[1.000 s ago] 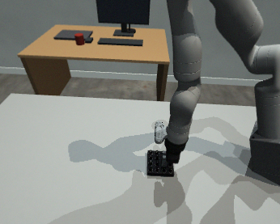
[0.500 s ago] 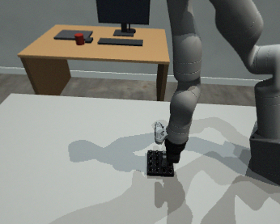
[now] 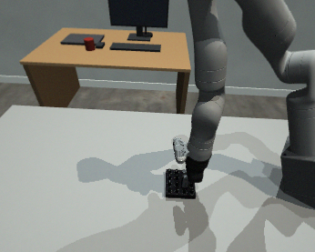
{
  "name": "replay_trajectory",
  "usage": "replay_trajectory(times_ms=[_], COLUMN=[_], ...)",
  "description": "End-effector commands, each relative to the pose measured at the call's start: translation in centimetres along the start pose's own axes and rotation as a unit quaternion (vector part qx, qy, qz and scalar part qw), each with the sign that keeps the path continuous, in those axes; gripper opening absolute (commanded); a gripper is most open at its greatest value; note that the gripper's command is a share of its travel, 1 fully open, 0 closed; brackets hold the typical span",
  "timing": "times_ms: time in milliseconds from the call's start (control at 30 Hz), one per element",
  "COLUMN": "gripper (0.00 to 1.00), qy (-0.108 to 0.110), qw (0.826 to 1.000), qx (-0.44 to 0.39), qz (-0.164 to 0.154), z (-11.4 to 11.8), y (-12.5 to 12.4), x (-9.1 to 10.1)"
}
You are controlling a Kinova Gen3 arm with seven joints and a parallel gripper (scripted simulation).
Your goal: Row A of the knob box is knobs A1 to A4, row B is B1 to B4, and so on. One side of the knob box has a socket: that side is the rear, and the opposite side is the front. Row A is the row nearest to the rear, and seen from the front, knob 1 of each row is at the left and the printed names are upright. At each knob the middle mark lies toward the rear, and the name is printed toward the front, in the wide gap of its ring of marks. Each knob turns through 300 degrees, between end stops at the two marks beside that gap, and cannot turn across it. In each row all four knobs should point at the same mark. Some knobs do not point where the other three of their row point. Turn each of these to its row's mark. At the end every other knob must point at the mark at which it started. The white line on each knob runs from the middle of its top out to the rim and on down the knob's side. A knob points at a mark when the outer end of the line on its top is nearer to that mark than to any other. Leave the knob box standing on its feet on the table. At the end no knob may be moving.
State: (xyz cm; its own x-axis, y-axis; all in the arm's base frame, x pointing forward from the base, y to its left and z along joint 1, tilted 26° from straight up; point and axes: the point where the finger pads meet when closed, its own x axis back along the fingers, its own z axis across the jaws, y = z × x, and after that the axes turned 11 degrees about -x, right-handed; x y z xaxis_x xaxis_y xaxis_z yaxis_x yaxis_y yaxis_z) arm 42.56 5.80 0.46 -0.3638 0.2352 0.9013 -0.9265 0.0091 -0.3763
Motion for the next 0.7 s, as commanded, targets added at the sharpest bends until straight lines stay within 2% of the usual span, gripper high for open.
replay_trajectory(times_ms=[0, 300, 600, 667], gripper=[0.30, 0.30, 0.30, 0.30], qy=[0.000, 0.000, 0.000, 0.000], qw=[1.000, 0.997, 0.984, 0.984], qx=[0.015, 0.078, 0.179, 0.179], qz=[0.000, 0.000, 0.000, 0.000], z=[-0.03, -0.03, -0.03, -0.03], y=[-0.03, -0.03, -0.03, -0.03], x=[0.04, 0.04, 0.04, 0.04])
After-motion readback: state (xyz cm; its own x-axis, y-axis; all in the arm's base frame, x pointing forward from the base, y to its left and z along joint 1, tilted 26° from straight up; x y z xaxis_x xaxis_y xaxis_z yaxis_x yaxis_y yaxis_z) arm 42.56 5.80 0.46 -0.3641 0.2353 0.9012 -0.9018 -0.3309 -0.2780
